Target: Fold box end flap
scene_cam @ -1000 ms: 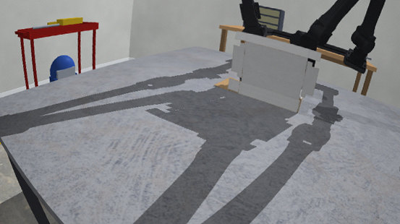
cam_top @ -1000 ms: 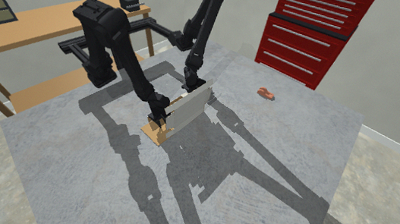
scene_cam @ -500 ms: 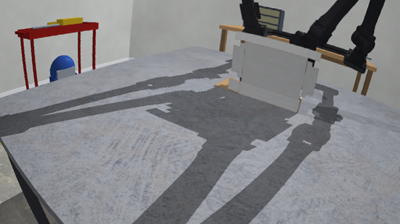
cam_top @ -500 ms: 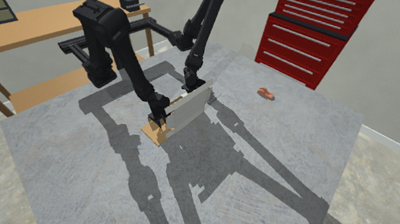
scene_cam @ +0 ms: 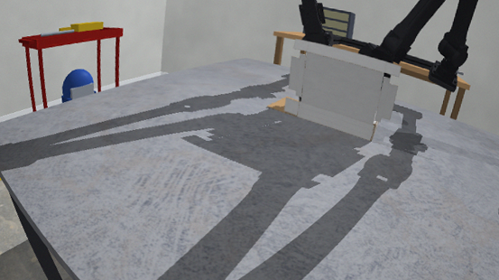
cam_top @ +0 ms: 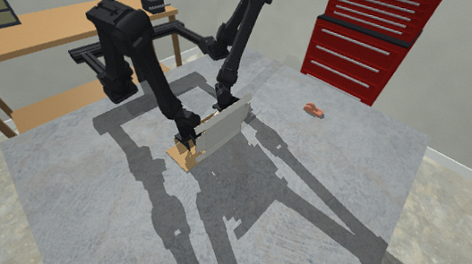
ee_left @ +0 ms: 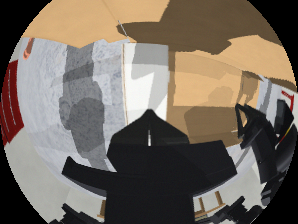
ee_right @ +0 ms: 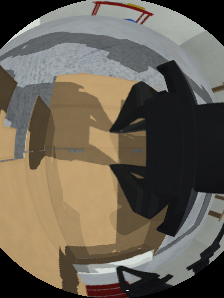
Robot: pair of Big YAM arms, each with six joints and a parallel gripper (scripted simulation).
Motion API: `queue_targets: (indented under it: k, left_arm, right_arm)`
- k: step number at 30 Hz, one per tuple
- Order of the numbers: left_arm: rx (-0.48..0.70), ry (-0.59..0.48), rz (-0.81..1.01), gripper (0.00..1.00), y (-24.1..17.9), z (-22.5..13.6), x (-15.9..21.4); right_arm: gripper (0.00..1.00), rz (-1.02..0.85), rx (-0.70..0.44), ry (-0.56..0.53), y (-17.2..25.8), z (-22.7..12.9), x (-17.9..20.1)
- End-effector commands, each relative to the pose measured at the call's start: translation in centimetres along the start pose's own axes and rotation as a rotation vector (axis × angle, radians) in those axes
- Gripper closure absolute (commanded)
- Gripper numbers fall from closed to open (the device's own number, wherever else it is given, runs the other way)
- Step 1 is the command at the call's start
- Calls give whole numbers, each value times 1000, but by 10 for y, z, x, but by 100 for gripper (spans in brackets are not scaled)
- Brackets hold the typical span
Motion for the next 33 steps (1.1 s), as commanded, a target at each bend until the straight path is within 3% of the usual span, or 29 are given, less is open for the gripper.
queue_targets:
  k: [1,13,18,33]
  left_arm:
    - [-7,4,-1,100,-1,12,-4]
    - [-7,4,-1,100,-1,13,-4]
    - [-7,4,0,100,11,36,4]
    - [-7,4,0,100,11,36,4]
  right_arm:
    - [57,-2,34,63,-9,19,11]
    - [57,-2,34,63,-9,19,11]
    - [57,-2,34,63,-9,19,11]
    - [57,-2,34,63,-9,19,11]
Point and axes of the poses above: on each arm, the point where the finger pads meet when closed, its own z axis out along the fingers, its own y axis across the jaws, x = y × z, the point moved 9 cm from there along -z, back along the fingers, and after that the axes turned 12 degrees about z, right-handed, at the moved point
